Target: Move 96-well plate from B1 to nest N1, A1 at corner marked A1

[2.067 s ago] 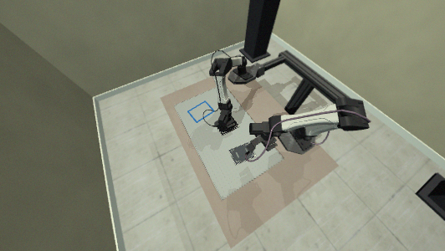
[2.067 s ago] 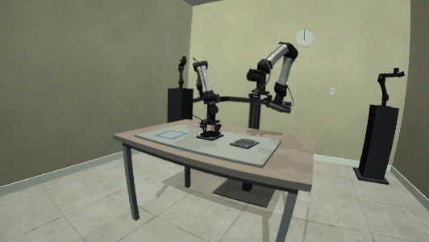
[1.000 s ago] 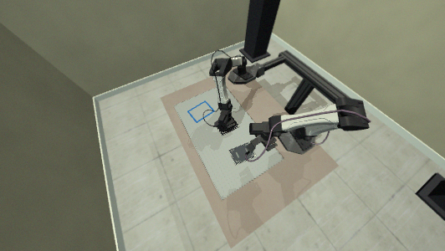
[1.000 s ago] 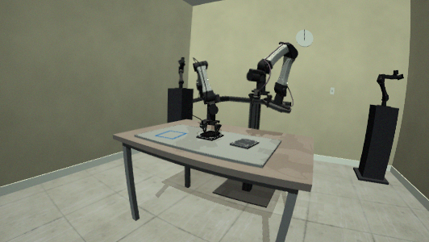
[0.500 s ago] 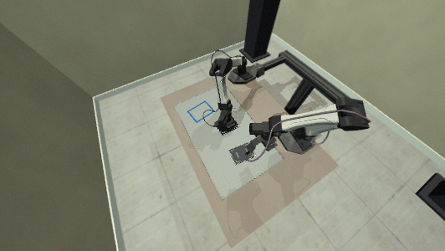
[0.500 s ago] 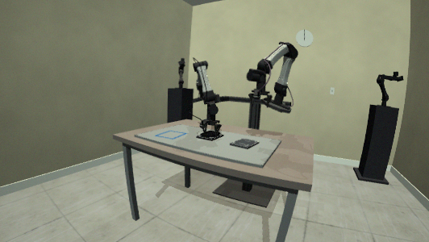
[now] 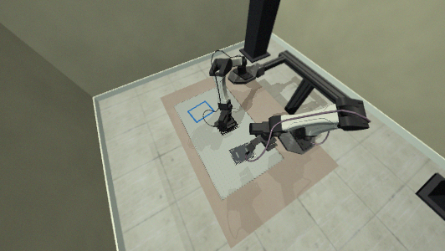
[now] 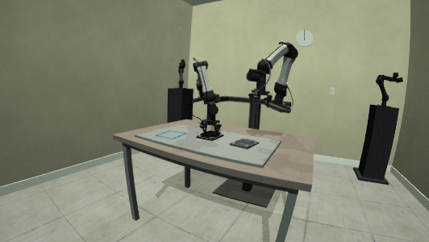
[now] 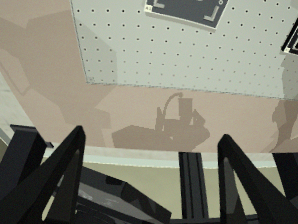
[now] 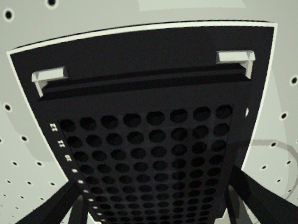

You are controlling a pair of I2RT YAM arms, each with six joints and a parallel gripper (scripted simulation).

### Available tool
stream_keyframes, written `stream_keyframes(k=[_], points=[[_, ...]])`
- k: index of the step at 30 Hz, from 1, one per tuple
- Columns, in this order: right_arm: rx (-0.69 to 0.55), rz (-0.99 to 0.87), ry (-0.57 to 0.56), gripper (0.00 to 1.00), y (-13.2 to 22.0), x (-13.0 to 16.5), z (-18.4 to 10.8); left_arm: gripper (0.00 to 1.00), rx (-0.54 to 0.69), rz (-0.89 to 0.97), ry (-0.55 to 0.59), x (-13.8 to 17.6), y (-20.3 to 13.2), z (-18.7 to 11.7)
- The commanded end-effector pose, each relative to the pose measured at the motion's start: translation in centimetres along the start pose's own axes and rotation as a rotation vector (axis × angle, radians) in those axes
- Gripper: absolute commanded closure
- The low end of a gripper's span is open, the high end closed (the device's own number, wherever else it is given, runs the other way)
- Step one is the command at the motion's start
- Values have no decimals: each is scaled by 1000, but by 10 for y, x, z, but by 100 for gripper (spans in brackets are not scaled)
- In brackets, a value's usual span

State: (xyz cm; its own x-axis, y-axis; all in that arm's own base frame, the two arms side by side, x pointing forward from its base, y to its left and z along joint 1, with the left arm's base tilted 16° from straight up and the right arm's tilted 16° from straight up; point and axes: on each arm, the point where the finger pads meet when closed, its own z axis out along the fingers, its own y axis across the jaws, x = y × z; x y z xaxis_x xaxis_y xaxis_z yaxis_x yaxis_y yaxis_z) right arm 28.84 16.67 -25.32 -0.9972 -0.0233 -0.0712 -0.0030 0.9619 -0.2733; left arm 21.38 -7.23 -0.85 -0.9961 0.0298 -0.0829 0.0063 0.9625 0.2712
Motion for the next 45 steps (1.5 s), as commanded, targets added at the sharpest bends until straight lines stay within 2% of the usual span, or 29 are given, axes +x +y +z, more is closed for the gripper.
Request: stream_keyframes(k=[1,4,5,45], points=[[8,-4,-9,100,1,-5,1,0,3,1,9,7,2,-2],[6,-3,-12,100,2,-6,1,0,3,1,9,7,2,-2],[6,-3,-12,0,2,-6,1,0,3,1,9,7,2,-2],[12,-6,-4,0,1,-3,4,0,3,1,9,7,2,-2]])
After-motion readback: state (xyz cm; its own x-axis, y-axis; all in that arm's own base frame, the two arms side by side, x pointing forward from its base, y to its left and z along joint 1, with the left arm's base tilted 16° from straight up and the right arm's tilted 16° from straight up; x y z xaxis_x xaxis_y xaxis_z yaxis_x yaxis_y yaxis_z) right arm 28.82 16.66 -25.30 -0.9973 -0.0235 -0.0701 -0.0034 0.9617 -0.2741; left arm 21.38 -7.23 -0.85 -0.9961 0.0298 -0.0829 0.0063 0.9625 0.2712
